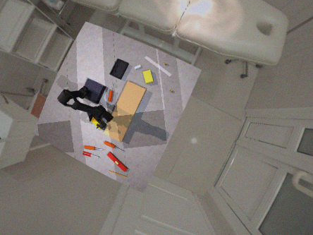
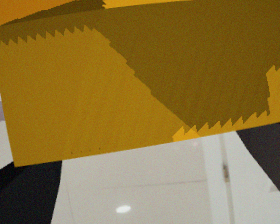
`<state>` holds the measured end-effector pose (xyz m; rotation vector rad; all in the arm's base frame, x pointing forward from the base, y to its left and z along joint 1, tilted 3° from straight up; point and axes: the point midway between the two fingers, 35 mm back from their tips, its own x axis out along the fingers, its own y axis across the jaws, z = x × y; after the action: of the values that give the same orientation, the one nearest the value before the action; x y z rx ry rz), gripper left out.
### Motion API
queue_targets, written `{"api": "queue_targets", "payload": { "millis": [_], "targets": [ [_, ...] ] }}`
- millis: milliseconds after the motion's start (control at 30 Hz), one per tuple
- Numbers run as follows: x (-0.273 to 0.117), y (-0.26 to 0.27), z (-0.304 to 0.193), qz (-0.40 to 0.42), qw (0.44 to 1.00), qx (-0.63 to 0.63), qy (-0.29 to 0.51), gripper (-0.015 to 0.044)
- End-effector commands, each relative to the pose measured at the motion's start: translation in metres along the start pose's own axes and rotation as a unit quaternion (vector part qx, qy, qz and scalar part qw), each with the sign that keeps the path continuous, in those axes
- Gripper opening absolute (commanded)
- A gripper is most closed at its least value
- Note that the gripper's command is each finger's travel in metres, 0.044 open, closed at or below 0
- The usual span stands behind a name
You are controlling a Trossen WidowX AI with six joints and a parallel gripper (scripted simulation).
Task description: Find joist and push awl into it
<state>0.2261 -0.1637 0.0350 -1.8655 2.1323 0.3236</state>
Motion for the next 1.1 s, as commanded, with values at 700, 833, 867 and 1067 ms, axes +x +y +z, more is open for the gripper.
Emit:
{"api": "queue_targets", "payload": {
  "millis": [700, 833, 867, 1067],
  "targets": [
    [-0.009, 0.000, 0.001, 0.000, 1.000, 0.000, -0.002, 0.0440],
    [-0.013, 0.000, 0.001, 0.000, 1.000, 0.000, -0.003, 0.0440],
    [-0.013, 0.000, 0.001, 0.000, 1.000, 0.000, -0.003, 0.0440],
    [-0.019, 0.000, 0.001, 0.000, 1.000, 0.000, -0.003, 0.0440]
  ]
}}
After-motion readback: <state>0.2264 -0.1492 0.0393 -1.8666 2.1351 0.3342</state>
